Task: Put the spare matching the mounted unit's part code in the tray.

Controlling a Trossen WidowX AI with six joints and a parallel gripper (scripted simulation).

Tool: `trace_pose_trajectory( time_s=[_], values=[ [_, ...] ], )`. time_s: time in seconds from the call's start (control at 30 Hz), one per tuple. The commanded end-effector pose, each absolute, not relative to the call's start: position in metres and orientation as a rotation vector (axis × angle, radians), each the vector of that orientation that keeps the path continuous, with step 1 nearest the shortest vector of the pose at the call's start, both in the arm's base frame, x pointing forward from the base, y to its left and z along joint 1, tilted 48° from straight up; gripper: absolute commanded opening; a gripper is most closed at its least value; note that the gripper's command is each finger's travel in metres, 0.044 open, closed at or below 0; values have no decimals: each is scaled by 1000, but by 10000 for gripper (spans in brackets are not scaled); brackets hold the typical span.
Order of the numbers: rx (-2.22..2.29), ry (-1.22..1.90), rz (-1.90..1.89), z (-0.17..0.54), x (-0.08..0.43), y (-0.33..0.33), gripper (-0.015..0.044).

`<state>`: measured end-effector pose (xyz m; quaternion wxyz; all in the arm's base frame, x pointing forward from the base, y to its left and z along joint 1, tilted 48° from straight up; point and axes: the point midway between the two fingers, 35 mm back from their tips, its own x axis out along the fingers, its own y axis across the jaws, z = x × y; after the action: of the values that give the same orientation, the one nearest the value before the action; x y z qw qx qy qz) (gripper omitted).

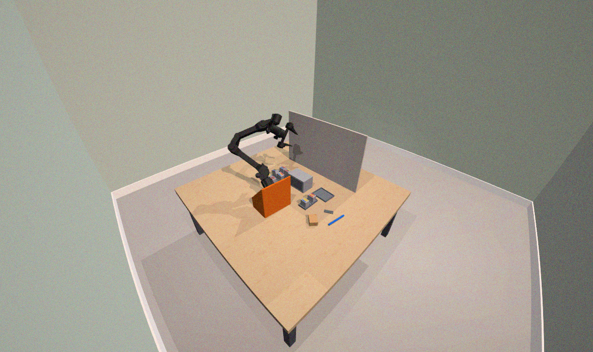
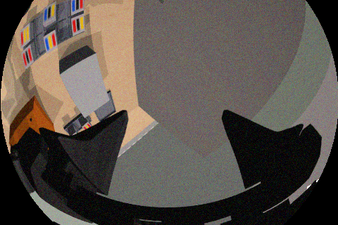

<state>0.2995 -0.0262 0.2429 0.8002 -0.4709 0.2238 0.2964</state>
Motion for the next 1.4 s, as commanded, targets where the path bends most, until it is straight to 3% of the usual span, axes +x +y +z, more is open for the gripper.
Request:
trace_pose_trajectory(
  time_s=[0.0, 0.63, 1.37],
  values=[
    [-743, 632, 738, 218, 319, -23, 440],
    [463, 1439, 797, 97, 375, -6, 440],
    [499, 1465, 790, 94, 376, -5, 440]
  ],
)
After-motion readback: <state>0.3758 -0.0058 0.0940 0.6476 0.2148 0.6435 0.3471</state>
